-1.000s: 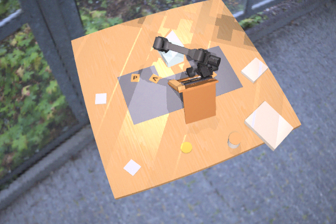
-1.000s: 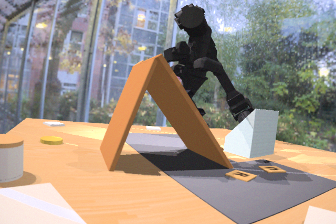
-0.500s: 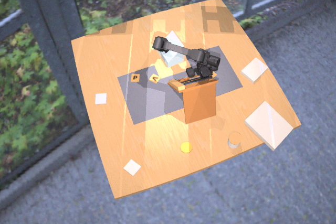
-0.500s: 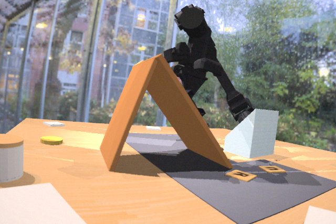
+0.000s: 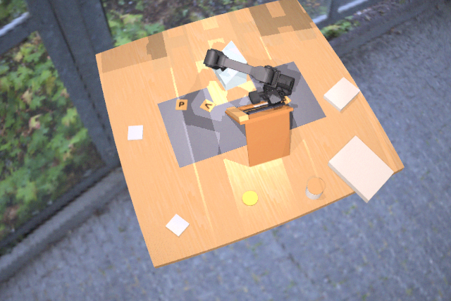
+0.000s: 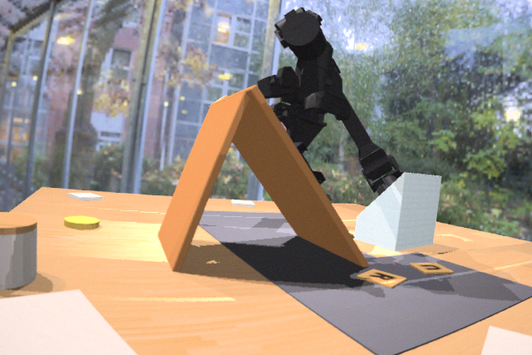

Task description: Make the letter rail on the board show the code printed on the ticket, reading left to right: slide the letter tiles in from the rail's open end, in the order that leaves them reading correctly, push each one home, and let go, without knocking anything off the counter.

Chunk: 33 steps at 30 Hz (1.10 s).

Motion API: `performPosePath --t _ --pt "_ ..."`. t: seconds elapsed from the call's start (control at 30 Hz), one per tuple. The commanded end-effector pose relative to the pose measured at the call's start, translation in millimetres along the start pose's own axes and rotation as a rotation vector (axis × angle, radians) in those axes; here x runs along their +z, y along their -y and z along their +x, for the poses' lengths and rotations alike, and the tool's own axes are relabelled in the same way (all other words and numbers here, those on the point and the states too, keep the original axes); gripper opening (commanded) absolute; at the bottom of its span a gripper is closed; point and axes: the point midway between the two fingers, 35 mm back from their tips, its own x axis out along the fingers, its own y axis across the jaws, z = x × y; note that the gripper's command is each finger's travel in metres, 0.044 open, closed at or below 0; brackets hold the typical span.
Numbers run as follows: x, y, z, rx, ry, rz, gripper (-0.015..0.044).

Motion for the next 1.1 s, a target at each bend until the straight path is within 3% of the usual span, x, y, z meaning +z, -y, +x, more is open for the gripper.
performPosePath --t 0.0,1.07 --pt "0.8 2.7 -1.1 -0.002 0.005 -0.002 0.0" --pt "-4.9 6.4 -6.0 -0.002 0.005 -0.002 0.0"
